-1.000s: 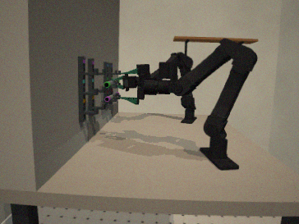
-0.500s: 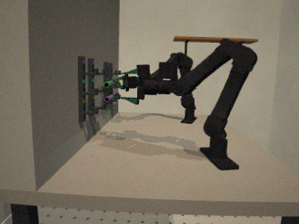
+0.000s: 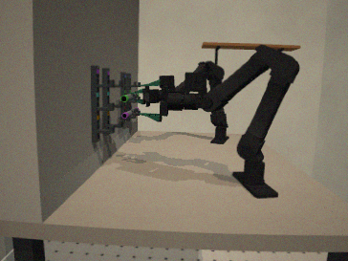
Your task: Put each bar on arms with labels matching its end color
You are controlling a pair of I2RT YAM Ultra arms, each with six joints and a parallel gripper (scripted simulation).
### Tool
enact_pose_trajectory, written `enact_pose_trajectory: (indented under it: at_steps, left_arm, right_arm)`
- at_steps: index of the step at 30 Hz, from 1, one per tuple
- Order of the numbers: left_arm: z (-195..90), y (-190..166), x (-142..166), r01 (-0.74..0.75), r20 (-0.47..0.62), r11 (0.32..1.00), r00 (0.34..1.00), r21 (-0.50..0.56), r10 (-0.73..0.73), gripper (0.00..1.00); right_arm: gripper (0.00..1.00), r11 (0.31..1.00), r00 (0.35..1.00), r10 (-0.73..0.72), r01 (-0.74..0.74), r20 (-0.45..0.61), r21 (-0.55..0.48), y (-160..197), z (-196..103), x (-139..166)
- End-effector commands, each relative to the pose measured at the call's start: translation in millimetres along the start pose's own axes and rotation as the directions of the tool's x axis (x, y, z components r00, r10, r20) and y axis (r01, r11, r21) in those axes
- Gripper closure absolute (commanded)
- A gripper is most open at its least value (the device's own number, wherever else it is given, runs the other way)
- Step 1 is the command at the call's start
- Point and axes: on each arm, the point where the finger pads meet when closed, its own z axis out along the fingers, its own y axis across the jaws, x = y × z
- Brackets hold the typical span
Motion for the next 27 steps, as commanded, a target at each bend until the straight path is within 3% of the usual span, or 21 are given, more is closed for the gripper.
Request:
enact_pose_trajectory:
  at_steps: [1, 27]
  left_arm:
    - [-1.3, -4.4, -2.1, -0.002, 0.003, 1.0, 1.0, 0.005, 0.002, 0.0]
    - [-1.3, -4.4, -2.1, -0.002, 0.003, 1.0, 1.0, 0.005, 0.002, 0.0]
  right_arm:
    - [1.0, 0.998, 0.999, 0.035, -0.034, -0.005, 0.059, -17.8, 0.6, 5.5]
    - [1.0, 0.998, 0.999, 0.035, -0.034, -0.005, 0.059, -14.3, 0.8, 5.4]
